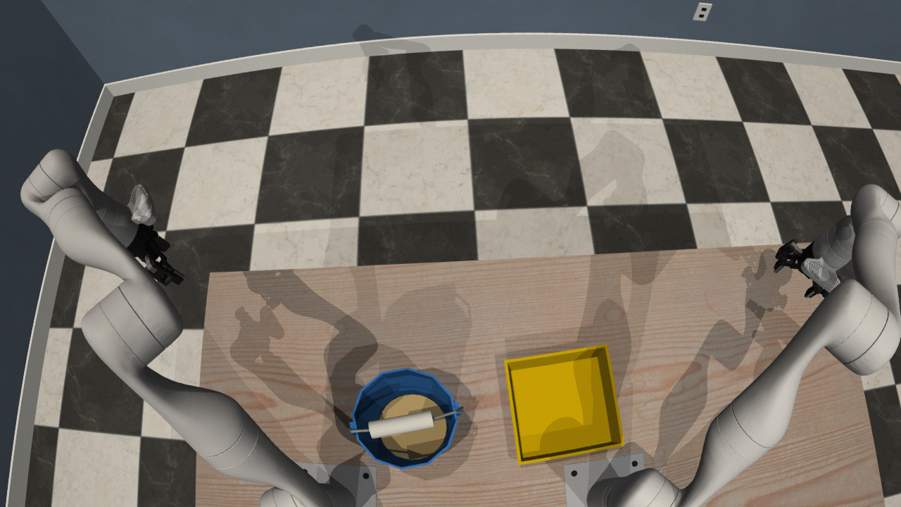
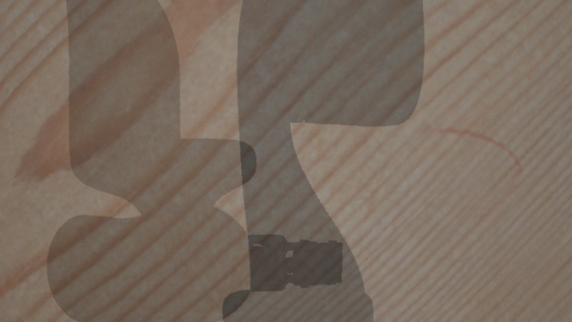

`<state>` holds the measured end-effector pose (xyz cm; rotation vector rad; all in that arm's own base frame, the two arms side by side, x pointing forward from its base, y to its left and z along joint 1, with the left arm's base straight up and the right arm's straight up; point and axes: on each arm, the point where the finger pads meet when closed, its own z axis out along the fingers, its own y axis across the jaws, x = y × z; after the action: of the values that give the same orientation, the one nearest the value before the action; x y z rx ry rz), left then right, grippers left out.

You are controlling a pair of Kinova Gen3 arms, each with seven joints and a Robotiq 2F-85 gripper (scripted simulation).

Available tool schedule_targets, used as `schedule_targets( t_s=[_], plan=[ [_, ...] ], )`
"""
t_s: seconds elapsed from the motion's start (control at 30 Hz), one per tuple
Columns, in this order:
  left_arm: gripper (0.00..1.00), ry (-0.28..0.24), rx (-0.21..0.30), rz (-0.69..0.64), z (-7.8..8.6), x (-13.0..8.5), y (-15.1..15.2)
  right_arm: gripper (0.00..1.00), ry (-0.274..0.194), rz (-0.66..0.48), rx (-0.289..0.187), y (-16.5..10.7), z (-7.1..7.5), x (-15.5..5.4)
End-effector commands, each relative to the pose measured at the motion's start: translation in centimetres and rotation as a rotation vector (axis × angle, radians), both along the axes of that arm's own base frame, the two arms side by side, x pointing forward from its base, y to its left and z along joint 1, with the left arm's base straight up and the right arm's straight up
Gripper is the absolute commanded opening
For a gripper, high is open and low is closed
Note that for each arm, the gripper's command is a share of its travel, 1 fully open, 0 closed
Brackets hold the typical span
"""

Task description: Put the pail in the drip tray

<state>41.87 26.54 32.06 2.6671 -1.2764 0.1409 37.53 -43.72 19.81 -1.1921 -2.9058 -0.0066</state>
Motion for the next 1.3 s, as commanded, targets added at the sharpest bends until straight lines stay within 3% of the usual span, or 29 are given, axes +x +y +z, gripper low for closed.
schedule_targets(
  t_s=[0.0,0.23,0.5,1.27],
  plan=[
    [1.0,-0.006,0.01,0.001,0.0,-0.7,1.1,1.0,-0.002,0.0,-0.002,0.0,0.1,0.0],
    [1.0,-0.028,0.027,-0.041,-1.3,-3.7,4.7,1.0,-0.002,0.0,-0.002,0.0,0.1,0.0],
    [1.0,-0.055,0.058,-0.113,-3.1,-9.1,9.8,1.0,-0.002,0.0,-0.002,0.0,0.1,0.0],
    [1.0,-0.074,0.093,-0.2,-5.1,-15.5,14.0,1.0,-0.002,0.0,-0.002,0.0,0.1,0.0]
  ],
)
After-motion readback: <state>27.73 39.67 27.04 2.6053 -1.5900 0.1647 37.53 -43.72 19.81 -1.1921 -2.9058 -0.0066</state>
